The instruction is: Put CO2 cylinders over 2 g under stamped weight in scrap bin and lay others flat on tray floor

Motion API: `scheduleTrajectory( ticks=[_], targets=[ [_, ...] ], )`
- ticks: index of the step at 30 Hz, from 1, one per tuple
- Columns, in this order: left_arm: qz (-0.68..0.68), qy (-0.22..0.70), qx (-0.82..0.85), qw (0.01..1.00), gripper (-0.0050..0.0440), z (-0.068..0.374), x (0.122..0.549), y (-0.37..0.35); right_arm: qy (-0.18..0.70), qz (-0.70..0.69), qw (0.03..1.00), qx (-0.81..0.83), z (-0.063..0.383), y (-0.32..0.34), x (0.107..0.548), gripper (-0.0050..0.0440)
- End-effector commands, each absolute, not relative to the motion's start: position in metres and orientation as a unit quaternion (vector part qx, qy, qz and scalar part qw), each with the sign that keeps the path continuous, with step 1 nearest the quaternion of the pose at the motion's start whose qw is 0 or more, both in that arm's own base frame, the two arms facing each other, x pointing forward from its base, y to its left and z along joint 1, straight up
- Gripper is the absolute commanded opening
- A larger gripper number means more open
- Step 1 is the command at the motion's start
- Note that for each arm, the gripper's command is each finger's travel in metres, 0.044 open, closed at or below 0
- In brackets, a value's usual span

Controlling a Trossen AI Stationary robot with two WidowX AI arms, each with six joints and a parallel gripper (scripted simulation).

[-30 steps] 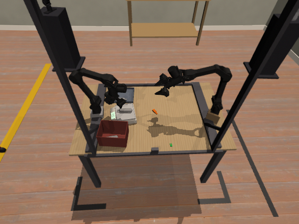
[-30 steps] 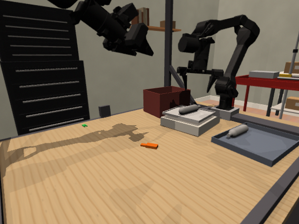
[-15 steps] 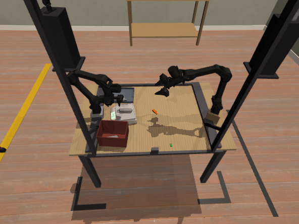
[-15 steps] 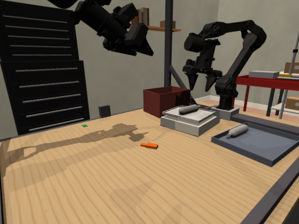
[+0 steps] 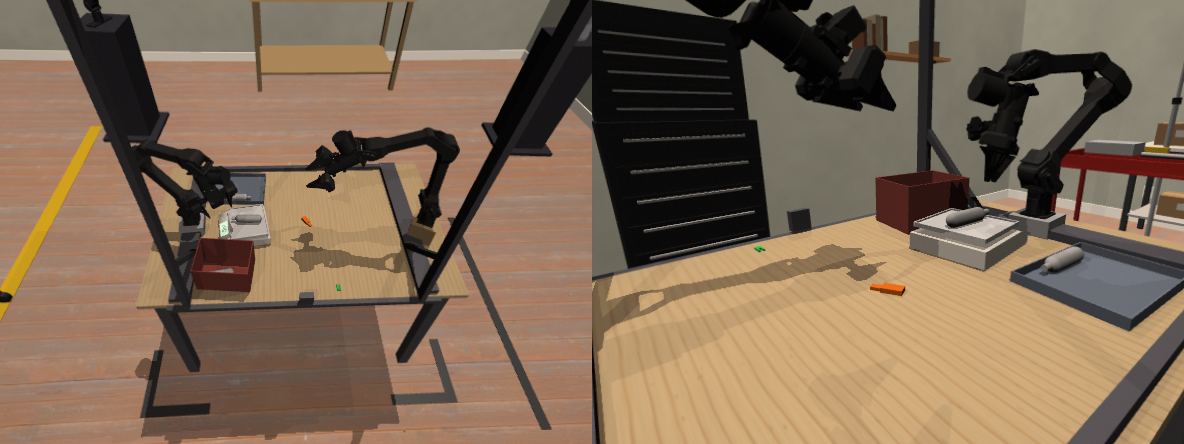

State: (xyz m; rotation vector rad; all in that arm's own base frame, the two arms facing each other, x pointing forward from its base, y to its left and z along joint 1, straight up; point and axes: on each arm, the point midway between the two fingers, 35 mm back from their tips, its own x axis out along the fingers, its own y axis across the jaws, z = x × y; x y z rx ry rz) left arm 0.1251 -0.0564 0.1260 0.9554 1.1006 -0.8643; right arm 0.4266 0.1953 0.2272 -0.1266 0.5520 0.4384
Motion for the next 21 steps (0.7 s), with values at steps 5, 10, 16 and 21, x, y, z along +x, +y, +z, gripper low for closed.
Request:
scheduleTrajectory(
  ticks=[5,10,16,21],
  targets=[
    [-0.293,0.525,0.310,0.737,0.0440,0.120,0.113,-0.056,0.256,0.214,0.941,-0.059,0.240,0.195,0.427,0.0440],
    [-0.263,0.535,0.264,0.758,0.0440,0.117,0.110,-0.056,0.256,0.214,0.941,-0.059,0.240,0.195,0.427,0.0440],
    [-0.192,0.555,0.154,0.794,0.0440,0.113,0.104,-0.055,0.256,0.214,0.941,-0.059,0.240,0.195,0.427,0.0440],
    [-0.170,0.559,0.117,0.803,0.0440,0.111,0.102,-0.055,0.256,0.214,0.941,-0.059,0.240,0.195,0.427,0.0440]
  ],
)
